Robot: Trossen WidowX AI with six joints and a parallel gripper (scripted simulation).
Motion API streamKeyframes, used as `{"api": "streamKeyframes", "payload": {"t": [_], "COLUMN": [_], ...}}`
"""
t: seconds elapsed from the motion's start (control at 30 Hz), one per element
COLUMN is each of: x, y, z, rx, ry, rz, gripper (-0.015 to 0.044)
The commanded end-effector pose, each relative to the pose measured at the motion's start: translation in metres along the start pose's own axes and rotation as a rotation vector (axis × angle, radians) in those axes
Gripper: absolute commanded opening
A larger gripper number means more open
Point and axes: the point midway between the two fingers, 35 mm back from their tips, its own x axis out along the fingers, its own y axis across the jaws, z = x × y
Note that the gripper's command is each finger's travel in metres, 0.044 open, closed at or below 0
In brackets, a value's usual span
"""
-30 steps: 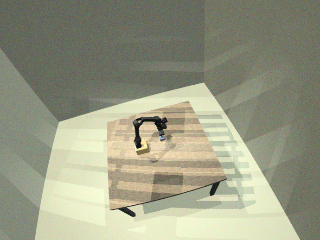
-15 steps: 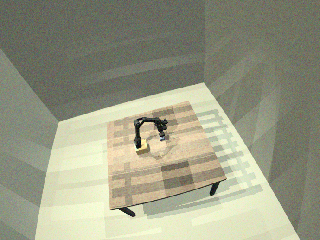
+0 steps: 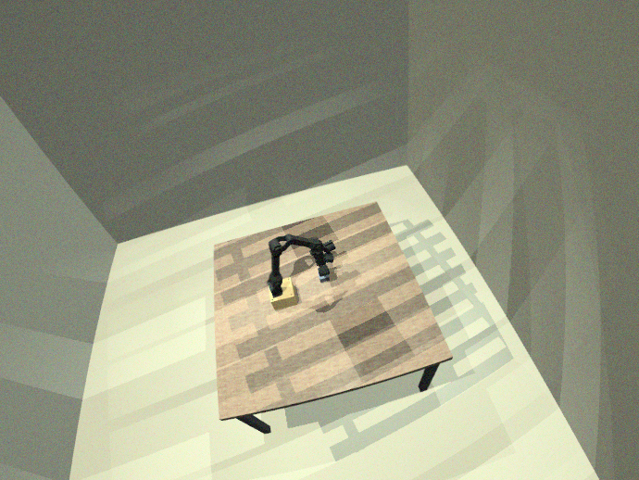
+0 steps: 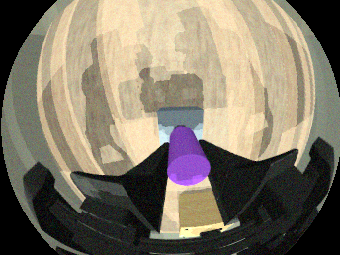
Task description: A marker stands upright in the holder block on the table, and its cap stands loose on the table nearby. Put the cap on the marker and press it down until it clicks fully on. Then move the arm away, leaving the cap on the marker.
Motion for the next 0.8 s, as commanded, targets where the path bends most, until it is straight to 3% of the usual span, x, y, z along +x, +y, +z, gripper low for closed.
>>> {"api": "streamKeyframes", "payload": {"t": [0.0,0.3,0.77], "x": [0.0059,0.0059,0.0053], "y": [-0.0001,-0.0001,-0.0003], "z": [-0.0015,-0.0015,-0.0014], "rx": [0.006,0.006,0.000], "ry": [0.004,0.004,0.004], "rz": [0.000,0.000,-0.001], "gripper": [0.0000,0.0000,0.0368]}}
